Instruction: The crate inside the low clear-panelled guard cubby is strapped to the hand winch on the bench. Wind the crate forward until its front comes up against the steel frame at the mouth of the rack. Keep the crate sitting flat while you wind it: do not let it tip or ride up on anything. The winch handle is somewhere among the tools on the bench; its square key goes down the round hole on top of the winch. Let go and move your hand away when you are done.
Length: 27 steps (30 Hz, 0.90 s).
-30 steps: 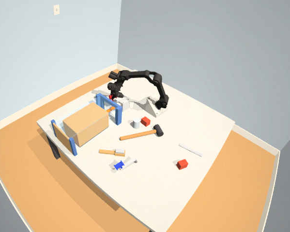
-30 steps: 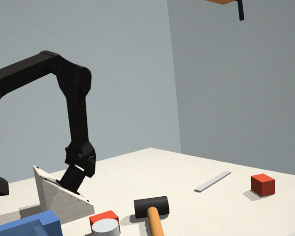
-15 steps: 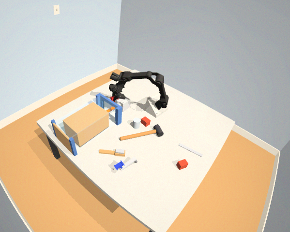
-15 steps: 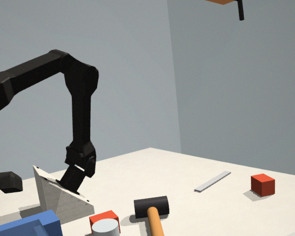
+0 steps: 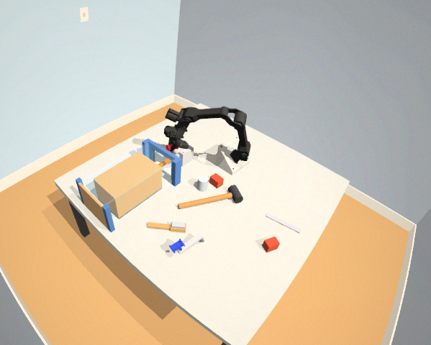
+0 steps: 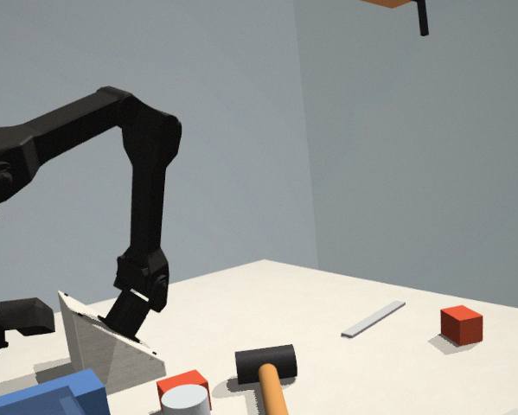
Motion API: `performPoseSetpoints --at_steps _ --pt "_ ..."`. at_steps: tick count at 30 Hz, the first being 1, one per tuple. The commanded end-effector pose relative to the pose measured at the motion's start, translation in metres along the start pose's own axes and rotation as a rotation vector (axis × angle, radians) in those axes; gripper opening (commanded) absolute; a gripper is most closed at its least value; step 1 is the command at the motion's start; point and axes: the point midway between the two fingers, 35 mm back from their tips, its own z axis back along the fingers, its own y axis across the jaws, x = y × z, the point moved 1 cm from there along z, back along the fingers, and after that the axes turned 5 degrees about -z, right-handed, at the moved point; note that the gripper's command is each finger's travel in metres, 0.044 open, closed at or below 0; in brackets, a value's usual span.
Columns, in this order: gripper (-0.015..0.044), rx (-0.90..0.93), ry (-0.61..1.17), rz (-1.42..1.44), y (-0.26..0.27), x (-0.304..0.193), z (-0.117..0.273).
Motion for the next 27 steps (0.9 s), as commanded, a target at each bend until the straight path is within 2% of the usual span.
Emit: performPoseSetpoints --at_steps 1,27 --pt "0.0000 0.021 0.020 -0.019 0.013 -0.010 0.000" --pt "0.0000 0.022 0.021 -0.020 0.032 -0.030 0.009"
